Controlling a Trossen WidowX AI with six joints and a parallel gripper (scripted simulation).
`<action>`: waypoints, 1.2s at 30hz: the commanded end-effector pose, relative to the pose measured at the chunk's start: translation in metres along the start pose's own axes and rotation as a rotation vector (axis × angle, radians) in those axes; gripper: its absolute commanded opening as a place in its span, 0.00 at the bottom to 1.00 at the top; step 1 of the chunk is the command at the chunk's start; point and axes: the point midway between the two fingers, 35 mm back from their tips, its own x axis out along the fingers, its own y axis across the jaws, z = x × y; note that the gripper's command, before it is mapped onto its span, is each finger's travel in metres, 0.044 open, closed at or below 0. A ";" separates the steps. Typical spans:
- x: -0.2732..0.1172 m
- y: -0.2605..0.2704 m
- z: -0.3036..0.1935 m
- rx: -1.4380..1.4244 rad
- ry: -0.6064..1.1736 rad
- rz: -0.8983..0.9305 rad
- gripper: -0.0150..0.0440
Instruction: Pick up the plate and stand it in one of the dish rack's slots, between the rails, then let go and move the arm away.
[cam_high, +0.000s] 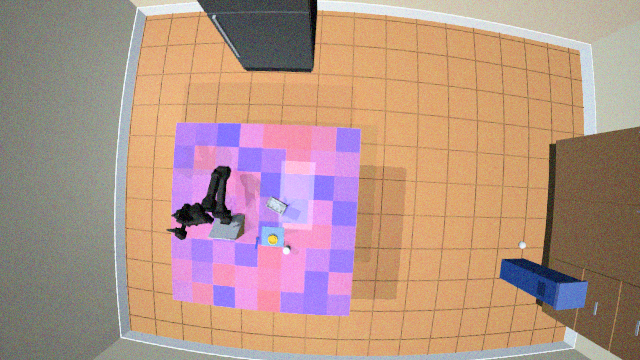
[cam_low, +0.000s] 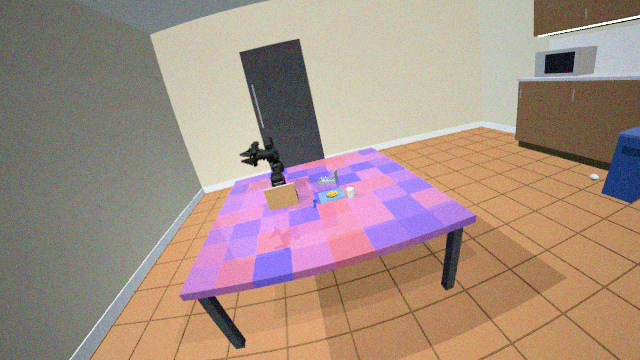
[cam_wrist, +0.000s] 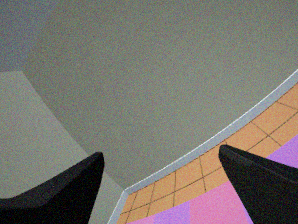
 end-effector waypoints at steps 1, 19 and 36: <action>0.000 0.000 0.000 -0.002 0.000 0.002 0.93; -0.020 0.083 0.000 -0.355 0.057 0.359 0.93; -0.070 0.166 -0.021 -0.760 0.120 0.761 0.93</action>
